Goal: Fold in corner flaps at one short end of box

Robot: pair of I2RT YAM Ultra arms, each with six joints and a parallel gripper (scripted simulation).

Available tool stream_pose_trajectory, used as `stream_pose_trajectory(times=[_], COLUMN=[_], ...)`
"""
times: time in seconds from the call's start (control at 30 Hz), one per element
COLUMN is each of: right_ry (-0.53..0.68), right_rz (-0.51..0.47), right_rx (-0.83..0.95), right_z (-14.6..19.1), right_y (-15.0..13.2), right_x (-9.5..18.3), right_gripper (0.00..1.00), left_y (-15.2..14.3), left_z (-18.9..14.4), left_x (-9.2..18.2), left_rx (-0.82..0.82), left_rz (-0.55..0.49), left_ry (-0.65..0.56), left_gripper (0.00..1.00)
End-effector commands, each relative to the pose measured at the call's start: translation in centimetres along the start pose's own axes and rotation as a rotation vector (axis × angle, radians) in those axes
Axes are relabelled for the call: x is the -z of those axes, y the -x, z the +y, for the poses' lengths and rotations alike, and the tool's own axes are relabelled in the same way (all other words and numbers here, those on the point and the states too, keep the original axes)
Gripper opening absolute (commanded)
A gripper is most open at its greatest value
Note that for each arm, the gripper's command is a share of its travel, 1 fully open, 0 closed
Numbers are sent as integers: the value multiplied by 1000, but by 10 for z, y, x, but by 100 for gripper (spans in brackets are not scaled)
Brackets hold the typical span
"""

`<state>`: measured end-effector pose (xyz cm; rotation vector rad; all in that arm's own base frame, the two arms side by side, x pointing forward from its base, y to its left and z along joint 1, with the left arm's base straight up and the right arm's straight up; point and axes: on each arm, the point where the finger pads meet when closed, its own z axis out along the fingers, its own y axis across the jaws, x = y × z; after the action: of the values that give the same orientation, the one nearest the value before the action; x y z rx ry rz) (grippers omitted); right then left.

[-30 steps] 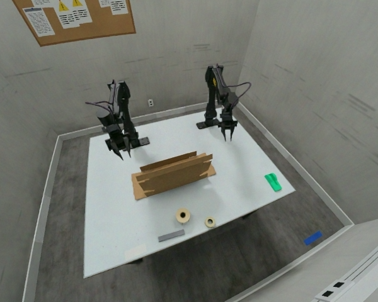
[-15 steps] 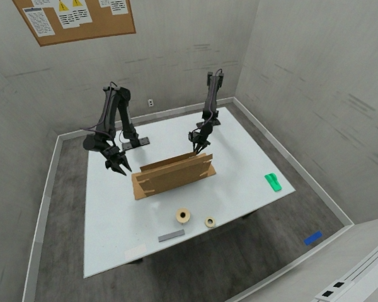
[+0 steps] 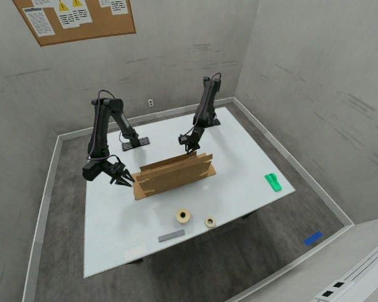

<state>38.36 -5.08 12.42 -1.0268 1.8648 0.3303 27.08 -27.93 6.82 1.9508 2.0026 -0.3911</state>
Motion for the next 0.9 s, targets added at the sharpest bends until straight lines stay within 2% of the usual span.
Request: stream_pose_trajectory(times=[0.0, 0.27, 0.47, 0.7, 0.8, 0.87], right_ry=[128, 263, 252, 254, 236, 234], right_rz=[40, 71, 54, 53, 53, 52], right_rx=[100, 170, 168, 163, 190, 193], right_z=[-1, -3, -8, -8, -9, -6], right_y=[-4, -27, -25, -27, -10, -9], right_x=[-1, -14, -17, -18, -11, -10], right_gripper=[30, 30, 30, 30, 30, 30], left_y=[15, 16, 16, 8, 8, 8], left_z=[6, 7, 7, 2, 0, 0], left_x=[12, 14, 14, -5, -11, -13], left_rx=[-26, -27, -27, -14, -13, -14], left_rz=[-40, -43, -43, -18, -15, -16], left_ry=[16, 20, 20, 2, 0, 0], left_gripper=[27, 27, 27, 27, 27, 27])
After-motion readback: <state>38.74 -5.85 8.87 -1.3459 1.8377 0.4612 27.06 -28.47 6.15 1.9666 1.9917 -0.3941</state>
